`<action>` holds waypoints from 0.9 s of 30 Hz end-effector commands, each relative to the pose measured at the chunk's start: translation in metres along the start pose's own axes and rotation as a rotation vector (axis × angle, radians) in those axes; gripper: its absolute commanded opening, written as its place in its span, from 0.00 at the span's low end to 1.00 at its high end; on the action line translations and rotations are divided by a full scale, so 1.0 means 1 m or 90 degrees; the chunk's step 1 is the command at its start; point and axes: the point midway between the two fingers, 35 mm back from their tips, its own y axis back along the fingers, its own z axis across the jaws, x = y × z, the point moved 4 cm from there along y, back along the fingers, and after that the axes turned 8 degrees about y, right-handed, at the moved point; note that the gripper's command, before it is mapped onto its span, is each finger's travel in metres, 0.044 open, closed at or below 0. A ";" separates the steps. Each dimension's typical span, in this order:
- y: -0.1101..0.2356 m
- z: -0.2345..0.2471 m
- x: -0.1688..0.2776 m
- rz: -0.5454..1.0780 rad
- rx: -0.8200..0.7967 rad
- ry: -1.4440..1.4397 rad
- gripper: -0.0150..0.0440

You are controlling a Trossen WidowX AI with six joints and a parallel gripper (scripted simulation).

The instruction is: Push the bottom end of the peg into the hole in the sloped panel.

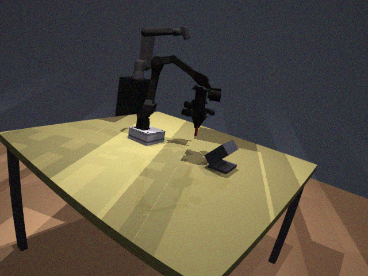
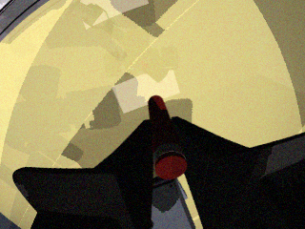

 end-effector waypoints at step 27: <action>0.008 0.026 0.029 0.166 0.059 0.027 0.25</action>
